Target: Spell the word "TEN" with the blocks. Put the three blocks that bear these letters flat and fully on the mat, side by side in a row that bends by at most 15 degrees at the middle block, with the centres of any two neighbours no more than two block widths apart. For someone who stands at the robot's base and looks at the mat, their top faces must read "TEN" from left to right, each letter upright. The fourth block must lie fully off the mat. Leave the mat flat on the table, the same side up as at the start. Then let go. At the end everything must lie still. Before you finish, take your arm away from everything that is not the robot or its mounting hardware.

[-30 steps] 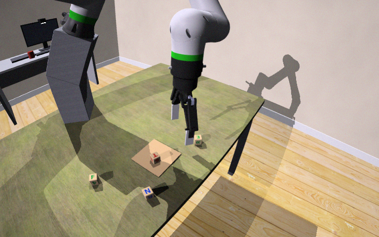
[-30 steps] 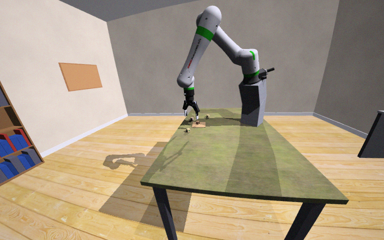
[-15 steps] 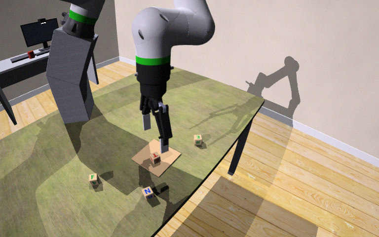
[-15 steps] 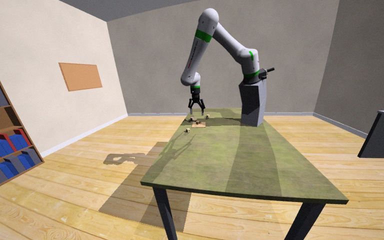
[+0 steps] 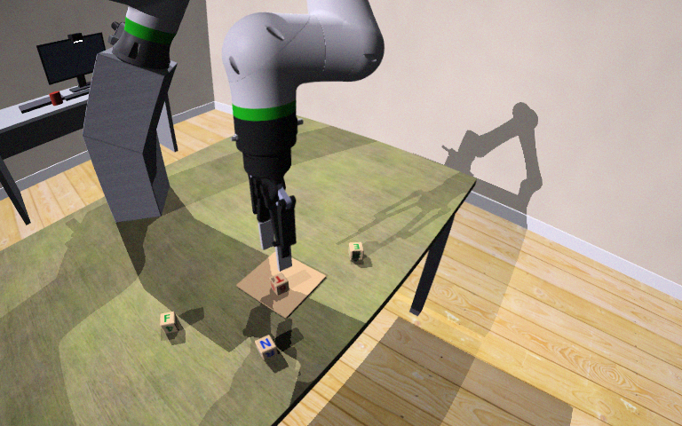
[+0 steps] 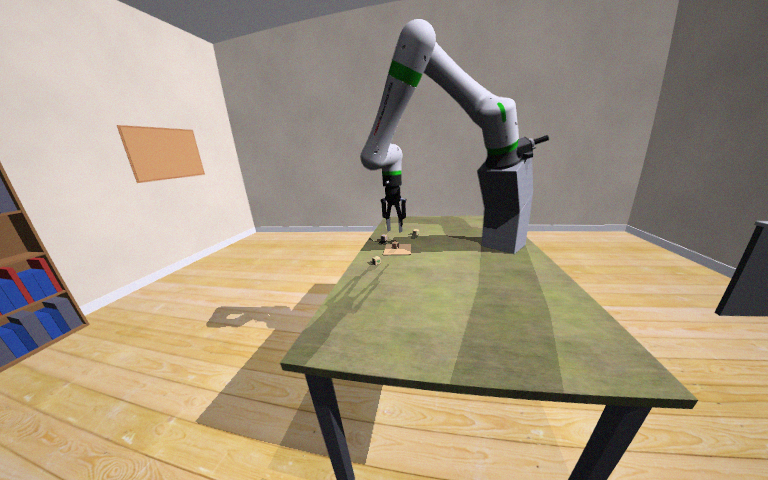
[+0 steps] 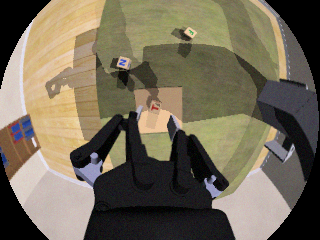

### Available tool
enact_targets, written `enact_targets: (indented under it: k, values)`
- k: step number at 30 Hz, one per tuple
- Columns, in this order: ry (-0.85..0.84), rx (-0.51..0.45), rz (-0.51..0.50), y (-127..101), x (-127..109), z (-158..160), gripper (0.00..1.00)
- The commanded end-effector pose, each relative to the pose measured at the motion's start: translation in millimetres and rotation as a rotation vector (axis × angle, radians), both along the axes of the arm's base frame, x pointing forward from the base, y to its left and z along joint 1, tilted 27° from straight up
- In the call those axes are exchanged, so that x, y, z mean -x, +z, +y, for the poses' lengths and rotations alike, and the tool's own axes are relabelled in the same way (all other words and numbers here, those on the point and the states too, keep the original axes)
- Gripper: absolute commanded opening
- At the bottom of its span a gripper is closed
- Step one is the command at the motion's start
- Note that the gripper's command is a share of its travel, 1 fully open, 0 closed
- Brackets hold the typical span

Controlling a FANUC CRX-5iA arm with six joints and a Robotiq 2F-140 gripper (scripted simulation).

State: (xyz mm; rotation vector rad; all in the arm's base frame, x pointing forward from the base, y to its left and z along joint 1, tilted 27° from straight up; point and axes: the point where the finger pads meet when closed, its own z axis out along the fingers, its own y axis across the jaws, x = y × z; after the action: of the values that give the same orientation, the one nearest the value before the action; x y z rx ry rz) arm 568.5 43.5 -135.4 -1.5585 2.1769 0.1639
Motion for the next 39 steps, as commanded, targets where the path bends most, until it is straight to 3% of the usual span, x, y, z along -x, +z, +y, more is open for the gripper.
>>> enact_targets:
  k: [1,39]
  values:
    - [0.0,0.0,0.0,0.1,-0.1,-0.2,0.4]
    - [0.0,0.0,0.0,-11.0,-3.7,3.9,0.4]
